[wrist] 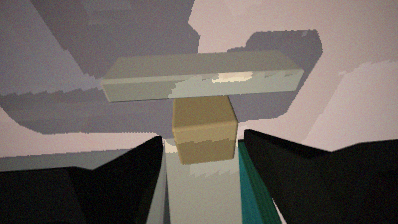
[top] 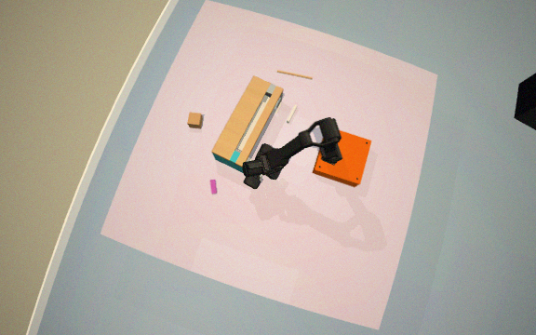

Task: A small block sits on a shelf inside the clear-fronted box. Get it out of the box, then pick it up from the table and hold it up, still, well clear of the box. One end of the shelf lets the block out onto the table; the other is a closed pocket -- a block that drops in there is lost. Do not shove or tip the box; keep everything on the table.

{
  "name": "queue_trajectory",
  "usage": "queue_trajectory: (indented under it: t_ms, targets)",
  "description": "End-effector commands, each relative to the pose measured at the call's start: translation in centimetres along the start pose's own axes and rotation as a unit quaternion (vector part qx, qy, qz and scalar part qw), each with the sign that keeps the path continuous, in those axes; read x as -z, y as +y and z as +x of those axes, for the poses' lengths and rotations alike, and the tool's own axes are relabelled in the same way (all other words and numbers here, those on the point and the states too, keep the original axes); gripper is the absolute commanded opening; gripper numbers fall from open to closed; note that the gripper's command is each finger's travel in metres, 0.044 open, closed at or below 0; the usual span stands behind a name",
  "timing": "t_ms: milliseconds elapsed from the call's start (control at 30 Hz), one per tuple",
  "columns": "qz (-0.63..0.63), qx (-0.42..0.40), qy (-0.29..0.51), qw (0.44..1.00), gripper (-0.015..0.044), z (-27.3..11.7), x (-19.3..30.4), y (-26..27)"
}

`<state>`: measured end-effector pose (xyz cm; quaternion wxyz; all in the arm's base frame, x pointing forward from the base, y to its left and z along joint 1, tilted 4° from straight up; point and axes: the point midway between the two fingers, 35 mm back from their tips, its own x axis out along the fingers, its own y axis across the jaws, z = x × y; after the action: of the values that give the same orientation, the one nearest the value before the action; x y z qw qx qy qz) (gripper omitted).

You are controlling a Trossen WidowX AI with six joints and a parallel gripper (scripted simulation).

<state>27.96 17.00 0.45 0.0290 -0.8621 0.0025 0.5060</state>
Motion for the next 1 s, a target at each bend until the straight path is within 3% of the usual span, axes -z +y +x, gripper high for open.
queue_trajectory:
  t_ms: [0,267,333,400,733,967]
  targets:
    - [0.002,-0.001,-0.001,1.0,0.0285,0.4,-0.3,0.1]
    - [0.002,-0.001,-0.001,1.0,0.0075,0.4,-0.3,0.1]
    - [0.002,-0.001,-0.001,1.0,0.0062,0.4,-0.3,0.1]
    - [0.001,-0.001,-0.001,1.0,0.0009,0.1,-0.2,0.0]
    - [0.0,0.0,-0.001,1.0,0.0,-5.0,2.1,0.0]
    - [-0.014,0.007,-0.001,1.0,0.0,-5.9,2.3,0.0]
